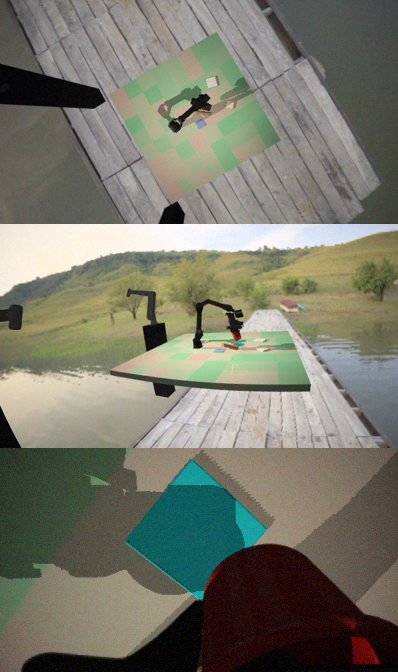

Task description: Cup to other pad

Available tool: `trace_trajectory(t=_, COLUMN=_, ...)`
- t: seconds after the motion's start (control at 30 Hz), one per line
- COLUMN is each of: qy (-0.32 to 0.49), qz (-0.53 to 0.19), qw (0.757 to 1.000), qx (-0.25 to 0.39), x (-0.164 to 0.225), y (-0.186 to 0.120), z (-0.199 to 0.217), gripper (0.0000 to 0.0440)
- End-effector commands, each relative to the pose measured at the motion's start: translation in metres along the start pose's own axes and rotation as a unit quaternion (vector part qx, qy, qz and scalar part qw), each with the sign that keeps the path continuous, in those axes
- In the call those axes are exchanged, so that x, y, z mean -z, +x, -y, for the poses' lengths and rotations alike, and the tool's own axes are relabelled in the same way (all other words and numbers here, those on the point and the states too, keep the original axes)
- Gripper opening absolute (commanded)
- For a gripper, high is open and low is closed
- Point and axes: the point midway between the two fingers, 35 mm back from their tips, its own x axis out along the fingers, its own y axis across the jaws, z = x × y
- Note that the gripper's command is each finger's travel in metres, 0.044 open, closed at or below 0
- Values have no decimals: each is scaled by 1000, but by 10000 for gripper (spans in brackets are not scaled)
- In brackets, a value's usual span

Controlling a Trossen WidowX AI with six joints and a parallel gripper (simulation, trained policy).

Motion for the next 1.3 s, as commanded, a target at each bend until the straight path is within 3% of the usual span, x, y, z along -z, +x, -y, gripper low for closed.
trace_trajectory(t=0.0, qy=-4, qz=1, qw=1000, qx=-3, x=-7, y=7, z=-8, gripper=0)
trace_trajectory(t=0.3, qy=-15, qz=2, qw=1000, qx=-3, x=-18, y=27, z=-27, gripper=2)
trace_trajectory(t=0.67, qy=-16, qz=1, qw=1000, qx=0, x=-14, y=50, z=-36, gripper=44)
trace_trajectory(t=0.83, qy=-11, qz=25, qw=1000, qx=0, x=-20, y=44, z=-34, gripper=113)
trace_trajectory(t=1.27, qy=-8, qz=63, qw=998, qx=-8, x=-19, y=17, z=-37, gripper=144)
